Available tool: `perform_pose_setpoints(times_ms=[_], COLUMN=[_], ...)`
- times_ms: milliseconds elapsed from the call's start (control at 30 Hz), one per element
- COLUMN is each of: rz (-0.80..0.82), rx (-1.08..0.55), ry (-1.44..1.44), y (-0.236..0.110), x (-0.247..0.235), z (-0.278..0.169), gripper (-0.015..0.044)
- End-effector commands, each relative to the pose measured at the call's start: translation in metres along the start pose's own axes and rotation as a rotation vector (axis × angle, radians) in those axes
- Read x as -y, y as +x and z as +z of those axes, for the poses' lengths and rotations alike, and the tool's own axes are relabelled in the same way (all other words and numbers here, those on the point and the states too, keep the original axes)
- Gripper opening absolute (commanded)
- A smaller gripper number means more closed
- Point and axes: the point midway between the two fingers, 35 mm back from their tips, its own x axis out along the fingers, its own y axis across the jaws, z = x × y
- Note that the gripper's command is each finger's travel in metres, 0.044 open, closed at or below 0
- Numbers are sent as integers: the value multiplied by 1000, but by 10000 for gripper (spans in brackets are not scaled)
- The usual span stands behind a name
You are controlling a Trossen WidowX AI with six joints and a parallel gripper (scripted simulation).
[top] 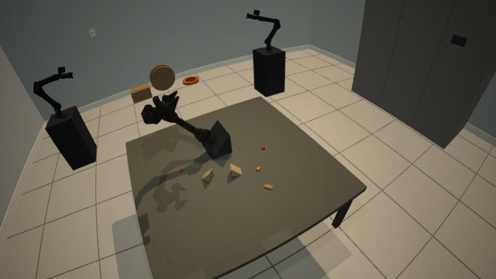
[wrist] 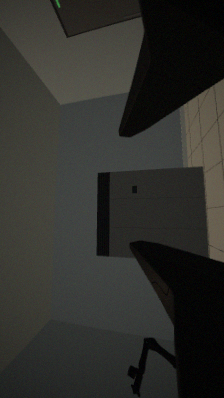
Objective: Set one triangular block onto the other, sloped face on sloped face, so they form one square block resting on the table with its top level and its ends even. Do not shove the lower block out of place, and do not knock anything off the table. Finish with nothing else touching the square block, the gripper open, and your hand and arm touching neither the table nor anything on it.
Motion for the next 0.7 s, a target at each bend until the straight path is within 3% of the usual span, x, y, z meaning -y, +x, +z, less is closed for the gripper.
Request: perform_pose_setpoints(times_ms=[0,233,667], rz=[-3,-168,-683], rx=[-7,-283,-622], ry=[20,761,1646], y=[1,20,35], x=[2,75,132], z=[-2,-84,-218], gripper=[426,440,440])
